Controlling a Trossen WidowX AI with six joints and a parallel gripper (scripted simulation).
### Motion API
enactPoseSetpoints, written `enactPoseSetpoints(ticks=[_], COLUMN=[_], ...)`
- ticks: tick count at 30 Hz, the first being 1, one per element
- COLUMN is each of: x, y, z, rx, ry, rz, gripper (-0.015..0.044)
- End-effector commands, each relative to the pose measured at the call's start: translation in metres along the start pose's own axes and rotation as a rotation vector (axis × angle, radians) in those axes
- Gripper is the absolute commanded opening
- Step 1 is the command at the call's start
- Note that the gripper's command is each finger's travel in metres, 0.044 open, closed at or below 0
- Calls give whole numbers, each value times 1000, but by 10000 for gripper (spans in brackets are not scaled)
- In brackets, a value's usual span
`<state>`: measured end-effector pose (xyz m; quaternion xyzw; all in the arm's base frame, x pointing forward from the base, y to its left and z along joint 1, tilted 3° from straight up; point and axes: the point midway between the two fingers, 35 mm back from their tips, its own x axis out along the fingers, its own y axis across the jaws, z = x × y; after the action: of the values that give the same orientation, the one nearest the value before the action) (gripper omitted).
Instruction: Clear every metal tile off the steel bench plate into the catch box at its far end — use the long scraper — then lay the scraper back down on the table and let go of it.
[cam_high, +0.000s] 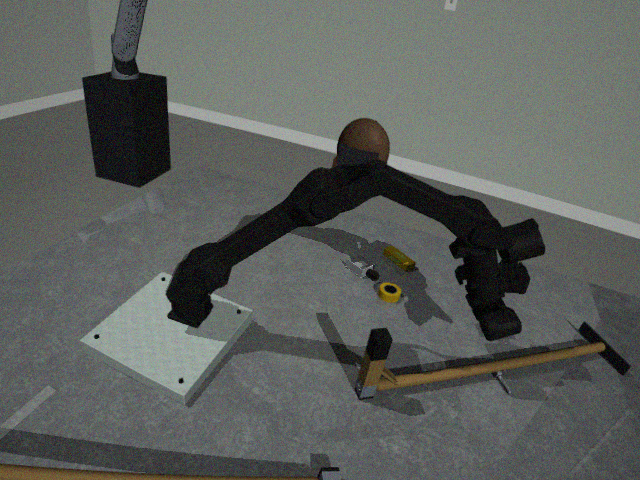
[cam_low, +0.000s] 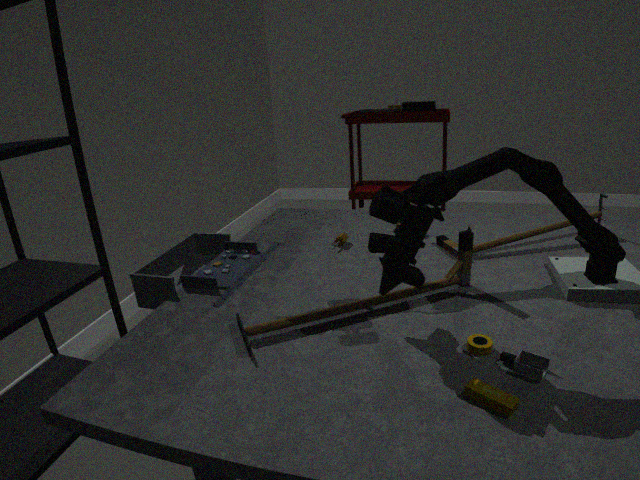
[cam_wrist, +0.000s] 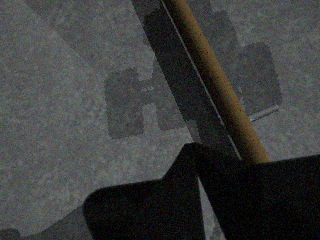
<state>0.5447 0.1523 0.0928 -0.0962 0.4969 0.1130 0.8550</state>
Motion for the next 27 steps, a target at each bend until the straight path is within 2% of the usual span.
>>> enactPoseSetpoints(ticks=[1, 16, 27], x=[14, 47, 49], y=[-1, 0, -5], z=[-10, -32, -31], rx=[10, 29, 29], ry=[22, 39, 40], rz=[-6, -8, -8], gripper=[0, 0, 0])
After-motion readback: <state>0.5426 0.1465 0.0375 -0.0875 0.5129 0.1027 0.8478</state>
